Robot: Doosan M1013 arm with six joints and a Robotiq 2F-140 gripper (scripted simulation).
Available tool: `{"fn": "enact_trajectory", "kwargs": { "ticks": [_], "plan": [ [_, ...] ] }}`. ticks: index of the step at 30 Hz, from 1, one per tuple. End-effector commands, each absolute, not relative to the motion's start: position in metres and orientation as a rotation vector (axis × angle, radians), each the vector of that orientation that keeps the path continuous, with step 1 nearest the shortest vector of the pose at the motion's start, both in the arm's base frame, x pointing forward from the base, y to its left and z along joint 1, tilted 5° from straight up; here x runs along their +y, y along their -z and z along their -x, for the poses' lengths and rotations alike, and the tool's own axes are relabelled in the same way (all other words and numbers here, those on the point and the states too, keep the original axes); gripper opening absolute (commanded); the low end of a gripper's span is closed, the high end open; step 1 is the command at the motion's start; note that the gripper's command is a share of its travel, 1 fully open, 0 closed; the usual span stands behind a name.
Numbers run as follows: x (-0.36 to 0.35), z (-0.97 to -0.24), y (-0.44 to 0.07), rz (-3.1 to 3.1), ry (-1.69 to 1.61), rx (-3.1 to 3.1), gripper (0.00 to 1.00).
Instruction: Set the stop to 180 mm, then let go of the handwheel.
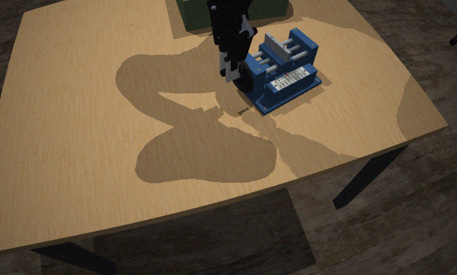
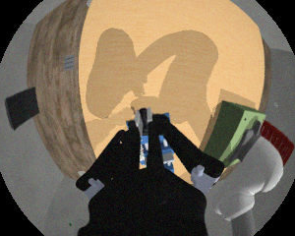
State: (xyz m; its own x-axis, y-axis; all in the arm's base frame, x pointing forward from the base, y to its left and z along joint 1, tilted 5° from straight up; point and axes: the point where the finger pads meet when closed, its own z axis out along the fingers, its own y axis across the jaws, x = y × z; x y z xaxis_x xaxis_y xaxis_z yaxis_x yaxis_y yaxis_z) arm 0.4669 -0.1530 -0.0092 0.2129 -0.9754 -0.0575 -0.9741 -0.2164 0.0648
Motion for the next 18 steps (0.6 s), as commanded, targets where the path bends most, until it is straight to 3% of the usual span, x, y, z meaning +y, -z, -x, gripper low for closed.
{"fn": "enact_trajectory", "kwargs": {
  "ticks": [1, 18],
  "plan": [
    [-0.1528, -0.4676, 0.0094, -2.435, 0.133, -1.958, 0.04],
    [-0.1518, -0.4715, 0.0107, -2.435, 0.133, -1.958, 0.04]
  ]
}}
